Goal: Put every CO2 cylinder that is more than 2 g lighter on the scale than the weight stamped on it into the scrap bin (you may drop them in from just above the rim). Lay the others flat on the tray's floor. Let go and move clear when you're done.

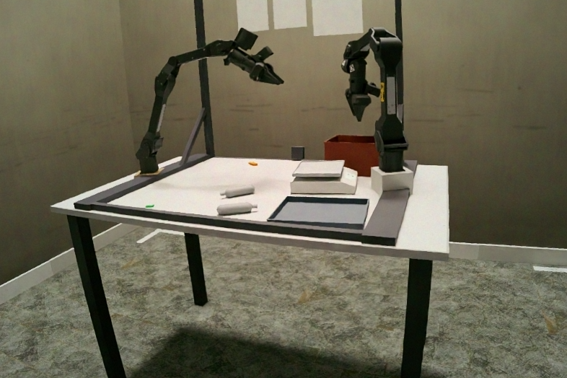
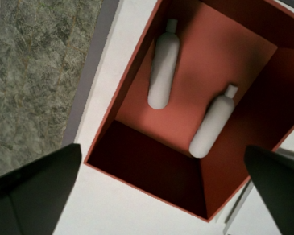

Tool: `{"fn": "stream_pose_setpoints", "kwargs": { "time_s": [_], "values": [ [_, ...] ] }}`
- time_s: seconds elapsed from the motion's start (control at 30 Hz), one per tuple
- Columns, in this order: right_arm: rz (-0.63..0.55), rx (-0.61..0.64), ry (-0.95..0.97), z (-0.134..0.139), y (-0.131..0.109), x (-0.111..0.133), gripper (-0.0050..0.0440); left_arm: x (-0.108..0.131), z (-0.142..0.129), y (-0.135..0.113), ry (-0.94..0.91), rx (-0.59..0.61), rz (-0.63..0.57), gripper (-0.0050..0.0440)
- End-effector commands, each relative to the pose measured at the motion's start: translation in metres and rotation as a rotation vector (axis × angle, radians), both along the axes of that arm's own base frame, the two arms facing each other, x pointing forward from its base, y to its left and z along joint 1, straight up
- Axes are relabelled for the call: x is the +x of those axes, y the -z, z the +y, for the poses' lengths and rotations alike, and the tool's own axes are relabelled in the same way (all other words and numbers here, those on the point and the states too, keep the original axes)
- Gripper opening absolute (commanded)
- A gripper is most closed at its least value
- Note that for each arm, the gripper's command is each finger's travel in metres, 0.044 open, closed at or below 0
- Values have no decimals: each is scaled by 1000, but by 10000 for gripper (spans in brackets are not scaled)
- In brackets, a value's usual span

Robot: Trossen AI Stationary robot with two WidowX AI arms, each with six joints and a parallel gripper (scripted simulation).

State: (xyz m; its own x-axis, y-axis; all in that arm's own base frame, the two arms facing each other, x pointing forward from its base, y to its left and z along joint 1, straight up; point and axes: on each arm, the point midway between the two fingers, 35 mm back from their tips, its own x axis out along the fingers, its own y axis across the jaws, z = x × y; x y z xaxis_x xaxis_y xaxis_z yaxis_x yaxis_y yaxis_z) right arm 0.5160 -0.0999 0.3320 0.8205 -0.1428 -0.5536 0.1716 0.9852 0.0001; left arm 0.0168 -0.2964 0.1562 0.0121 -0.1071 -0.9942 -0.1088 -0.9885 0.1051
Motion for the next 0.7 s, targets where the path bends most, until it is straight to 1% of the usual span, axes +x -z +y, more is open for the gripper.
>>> {"fn": "stream_pose_setpoints", "kwargs": {
  "time_s": [0.0,0.07,0.17,0.23,0.33,0.4,0.5,0.67],
  "values": [
    [-63,-16,69,-26,-38,-63,440,12,-32,8,-130,-114,9,440],
    [-53,-15,104,-37,-36,-86,440,19,-43,13,-195,-152,16,440],
    [-62,-19,150,-49,-40,-118,440,30,-60,18,-284,-212,28,440],
    [-62,-19,150,-49,-40,-118,440,30,-60,18,-284,-212,28,440],
    [-58,-20,190,-54,-35,-154,440,41,-80,20,-362,-295,42,440],
    [-73,-26,224,-56,-37,-180,440,49,-91,22,-425,-341,55,440],
    [-64,-25,269,-60,-26,-210,440,62,-104,26,-512,-401,74,440],
    [-57,-27,335,-59,-4,-256,440,87,-124,33,-660,-495,109,440]
  ]
}}
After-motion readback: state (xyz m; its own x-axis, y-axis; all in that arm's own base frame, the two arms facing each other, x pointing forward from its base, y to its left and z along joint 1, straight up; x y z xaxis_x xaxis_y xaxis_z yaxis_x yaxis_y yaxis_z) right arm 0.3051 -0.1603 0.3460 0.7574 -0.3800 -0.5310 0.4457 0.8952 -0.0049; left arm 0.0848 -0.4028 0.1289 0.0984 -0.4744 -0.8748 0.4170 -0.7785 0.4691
